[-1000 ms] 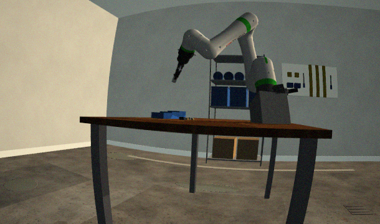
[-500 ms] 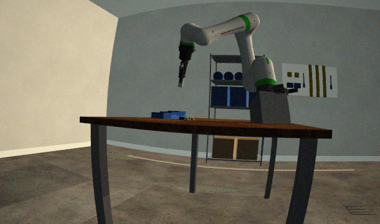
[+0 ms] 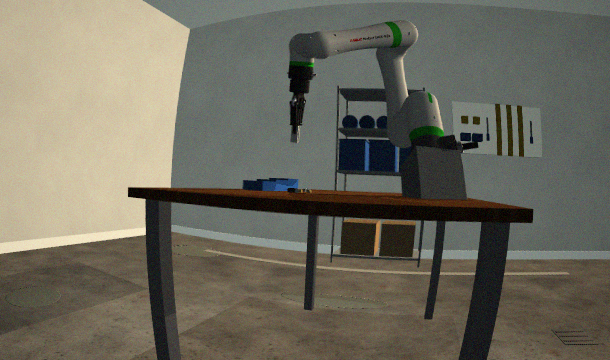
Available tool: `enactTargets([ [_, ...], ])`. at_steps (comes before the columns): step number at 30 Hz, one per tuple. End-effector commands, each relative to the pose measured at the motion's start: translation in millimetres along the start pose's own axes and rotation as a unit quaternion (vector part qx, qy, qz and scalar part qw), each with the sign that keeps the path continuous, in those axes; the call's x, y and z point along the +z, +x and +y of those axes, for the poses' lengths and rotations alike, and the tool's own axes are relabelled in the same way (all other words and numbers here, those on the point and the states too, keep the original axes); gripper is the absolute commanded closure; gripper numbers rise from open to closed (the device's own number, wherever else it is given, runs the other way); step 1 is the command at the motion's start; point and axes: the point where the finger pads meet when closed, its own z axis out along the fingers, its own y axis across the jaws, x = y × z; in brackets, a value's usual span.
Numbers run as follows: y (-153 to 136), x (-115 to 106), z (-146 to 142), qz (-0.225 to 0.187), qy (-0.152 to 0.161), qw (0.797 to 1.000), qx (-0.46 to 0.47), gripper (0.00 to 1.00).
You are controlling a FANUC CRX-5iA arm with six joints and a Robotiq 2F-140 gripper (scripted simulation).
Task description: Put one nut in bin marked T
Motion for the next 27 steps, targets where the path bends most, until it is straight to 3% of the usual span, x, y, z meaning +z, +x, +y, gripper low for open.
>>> enactTargets([
  [1,-11,-6,-22,-0.019,0.038,0.999,0.007,0.95],
  [3,-15,-8,-30,-0.019,0.038,0.999,0.007,0.95],
  [5,-22,-13,-45,-0.035,0.073,0.997,0.012,0.95],
  [8,-27,-16,-54,-0.035,0.073,0.997,0.012,0.95],
  [10,-33,-22,-69,-0.052,0.109,0.993,0.015,0.95],
  [14,-39,-27,-80,-0.052,0.109,0.993,0.015,0.95],
  [16,-45,-34,-94,-0.068,0.146,0.987,0.016,0.95],
  [18,-51,-40,-106,-0.068,0.146,0.987,0.016,0.95],
  [27,-51,-40,-106,-0.068,0.146,0.987,0.016,0.95],
])
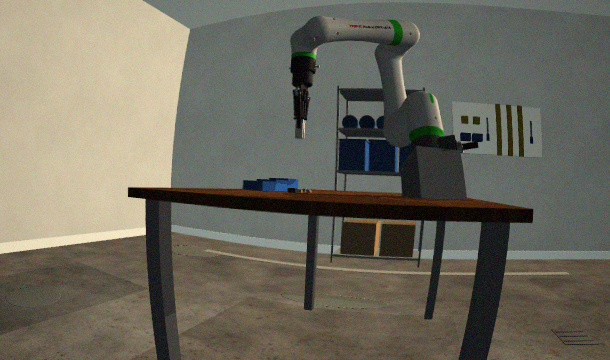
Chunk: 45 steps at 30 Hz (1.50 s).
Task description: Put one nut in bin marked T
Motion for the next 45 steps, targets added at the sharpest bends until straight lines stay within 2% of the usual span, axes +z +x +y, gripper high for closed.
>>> enactTargets([
  [1,0,0,0,0.000,0.000,1.000,0.000,0.95],
  [4,4,5,5,0.000,0.000,1.000,0.025,0.95],
  [8,22,24,25,0.000,0.000,0.992,0.125,0.95],
  [19,70,79,82,0.000,0.000,0.992,0.125,0.95],
  [21,70,79,82,0.000,0.000,0.992,0.125,0.95],
  [27,96,108,112,0.000,0.000,0.992,0.125,0.95],
  [31,98,110,114,0.000,0.000,0.992,0.125,0.95],
  [45,98,142,114,0.000,0.000,0.992,0.125,0.95],
])
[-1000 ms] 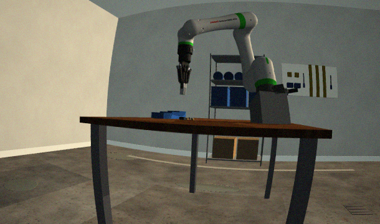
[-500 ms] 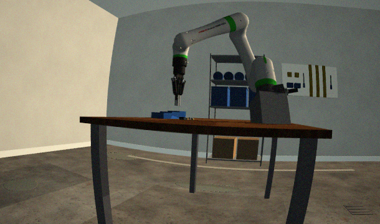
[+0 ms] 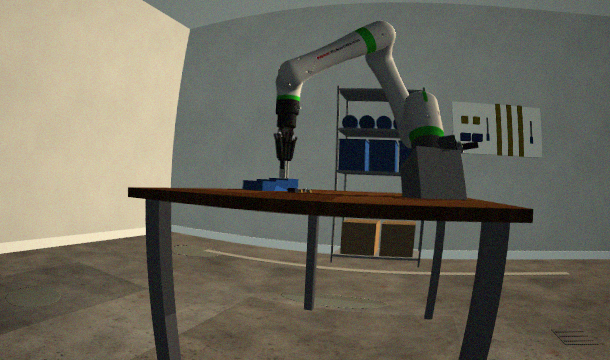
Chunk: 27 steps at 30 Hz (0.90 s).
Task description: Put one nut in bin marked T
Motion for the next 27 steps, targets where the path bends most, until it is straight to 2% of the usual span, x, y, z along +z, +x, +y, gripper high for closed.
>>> enactTargets([
  [1,0,7,0,0.000,0.000,1.000,0.000,0.95],
  [12,0,31,0,0.000,0.000,1.000,0.000,0.95],
  [27,0,32,0,0.000,0.000,1.000,0.000,0.95],
])
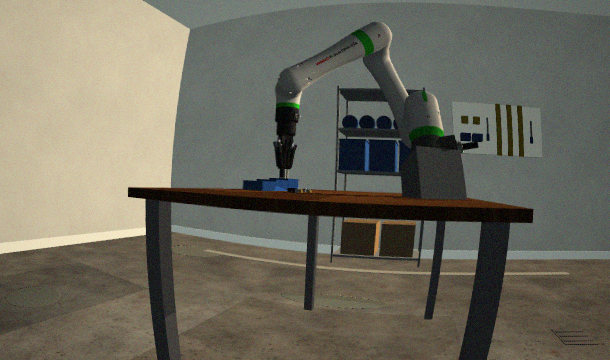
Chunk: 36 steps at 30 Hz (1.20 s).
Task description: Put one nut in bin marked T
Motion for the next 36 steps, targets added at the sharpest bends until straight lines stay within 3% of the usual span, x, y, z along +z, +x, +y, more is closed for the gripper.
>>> enactTargets([
  [1,0.2,-0.2,-0.1,0.000,0.000,1.000,0.000,0.95],
  [36,0.2,-5.5,-0.1,0.000,0.000,1.000,0.000,0.95],
])
